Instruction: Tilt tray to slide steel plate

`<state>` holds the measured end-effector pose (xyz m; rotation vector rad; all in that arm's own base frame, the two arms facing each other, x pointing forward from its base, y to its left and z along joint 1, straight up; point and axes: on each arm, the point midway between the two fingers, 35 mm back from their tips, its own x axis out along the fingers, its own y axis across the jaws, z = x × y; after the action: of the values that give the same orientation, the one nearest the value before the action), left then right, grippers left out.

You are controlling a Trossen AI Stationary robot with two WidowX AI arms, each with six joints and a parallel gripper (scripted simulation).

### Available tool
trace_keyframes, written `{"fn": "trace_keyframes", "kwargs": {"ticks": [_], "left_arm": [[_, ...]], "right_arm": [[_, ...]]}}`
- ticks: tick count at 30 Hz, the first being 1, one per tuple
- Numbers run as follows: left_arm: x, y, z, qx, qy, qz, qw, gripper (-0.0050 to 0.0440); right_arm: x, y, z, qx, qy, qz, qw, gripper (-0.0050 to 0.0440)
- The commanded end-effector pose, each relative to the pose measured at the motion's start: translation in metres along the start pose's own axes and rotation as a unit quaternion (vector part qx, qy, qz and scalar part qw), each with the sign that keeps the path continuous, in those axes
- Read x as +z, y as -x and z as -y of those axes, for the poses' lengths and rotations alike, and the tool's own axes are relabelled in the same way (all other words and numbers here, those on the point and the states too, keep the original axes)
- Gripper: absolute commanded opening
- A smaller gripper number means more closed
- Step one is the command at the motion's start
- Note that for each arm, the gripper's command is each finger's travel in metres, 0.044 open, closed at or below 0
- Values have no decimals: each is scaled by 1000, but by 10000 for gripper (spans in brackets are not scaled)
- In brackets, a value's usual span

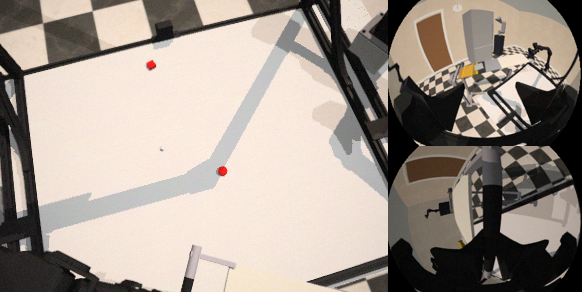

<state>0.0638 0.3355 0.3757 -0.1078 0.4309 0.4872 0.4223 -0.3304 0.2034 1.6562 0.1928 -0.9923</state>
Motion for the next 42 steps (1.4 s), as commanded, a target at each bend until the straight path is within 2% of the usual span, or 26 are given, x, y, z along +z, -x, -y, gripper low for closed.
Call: {"fn": "trace_keyframes", "kwargs": {"ticks": [1,14,16,18,19,25,27,32,42], "left_arm": [[0,0,0,-1,0,1,1000,440],[0,0,0,-1,0,1,1000,440],[0,0,0,-1,0,1,1000,440],[0,0,0,-1,0,1,1000,440],[0,0,0,-1,0,1,1000,440],[0,0,0,-1,0,1,1000,440],[0,0,0,-1,0,1,1000,440],[0,0,0,-1,0,1,1000,440],[0,0,0,-1,0,1,1000,440]], "right_arm": [[1,16,-27,43,1,3,999,0],[1,20,-36,60,1,3,998,0],[1,14,-24,63,1,3,998,0],[1,8,-13,51,1,3,999,0],[1,-11,20,44,1,3,999,0],[1,-24,41,-13,0,3,1000,0],[1,-25,41,-27,0,3,1000,0],[1,-23,39,-27,0,3,1000,0],[1,-11,20,-12,0,3,1000,0]]}}
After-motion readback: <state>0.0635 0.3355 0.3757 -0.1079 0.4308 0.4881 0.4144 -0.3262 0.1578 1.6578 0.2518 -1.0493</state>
